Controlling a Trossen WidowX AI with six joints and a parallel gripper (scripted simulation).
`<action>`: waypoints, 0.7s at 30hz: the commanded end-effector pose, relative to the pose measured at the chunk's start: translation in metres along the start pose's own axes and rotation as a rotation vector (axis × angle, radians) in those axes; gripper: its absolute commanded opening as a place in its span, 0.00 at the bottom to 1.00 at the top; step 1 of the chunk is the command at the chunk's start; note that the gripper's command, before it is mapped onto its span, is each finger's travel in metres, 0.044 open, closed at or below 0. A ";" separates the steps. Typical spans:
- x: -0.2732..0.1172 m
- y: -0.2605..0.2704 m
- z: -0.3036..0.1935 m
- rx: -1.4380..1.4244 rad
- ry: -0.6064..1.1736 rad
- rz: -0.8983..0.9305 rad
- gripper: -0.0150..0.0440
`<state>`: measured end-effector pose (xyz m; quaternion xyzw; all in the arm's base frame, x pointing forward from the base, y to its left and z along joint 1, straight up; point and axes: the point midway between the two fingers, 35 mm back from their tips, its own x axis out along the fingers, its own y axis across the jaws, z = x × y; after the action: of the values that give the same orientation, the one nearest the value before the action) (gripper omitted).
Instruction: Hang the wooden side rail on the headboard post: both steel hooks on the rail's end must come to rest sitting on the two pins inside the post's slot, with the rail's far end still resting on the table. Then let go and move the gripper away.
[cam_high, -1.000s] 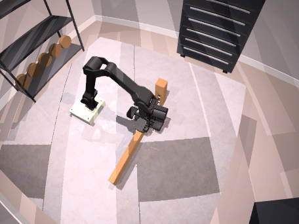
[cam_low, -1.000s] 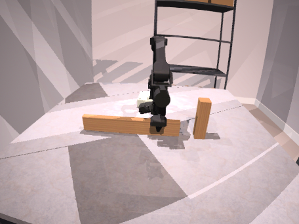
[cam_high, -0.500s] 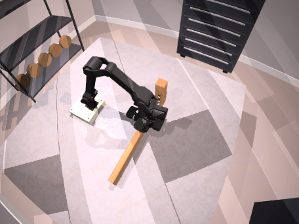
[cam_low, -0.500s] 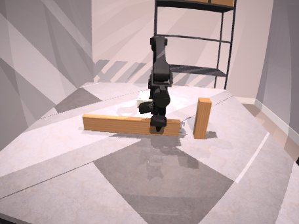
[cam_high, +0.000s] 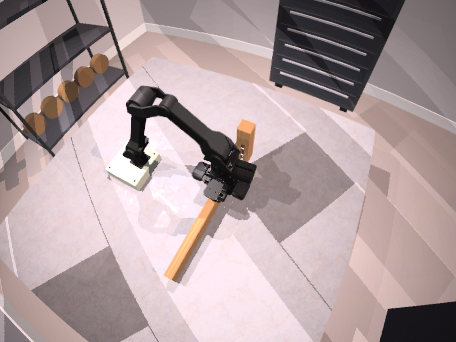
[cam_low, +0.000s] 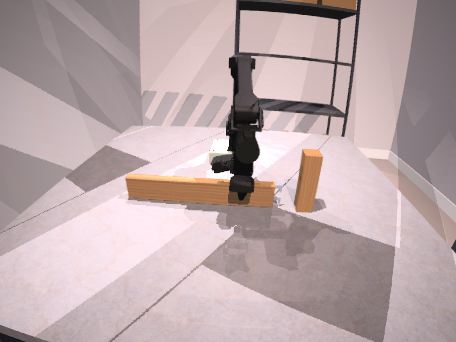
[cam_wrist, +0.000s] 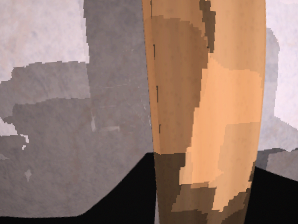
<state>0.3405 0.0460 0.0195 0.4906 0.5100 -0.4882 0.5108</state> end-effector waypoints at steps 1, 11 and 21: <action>-0.007 0.004 0.000 0.013 -0.001 0.018 0.25; -0.009 0.004 0.000 0.013 -0.001 0.018 0.25; -0.010 0.004 0.000 0.013 -0.001 0.018 0.25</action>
<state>0.3401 0.0460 0.0227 0.4905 0.5101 -0.4890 0.5101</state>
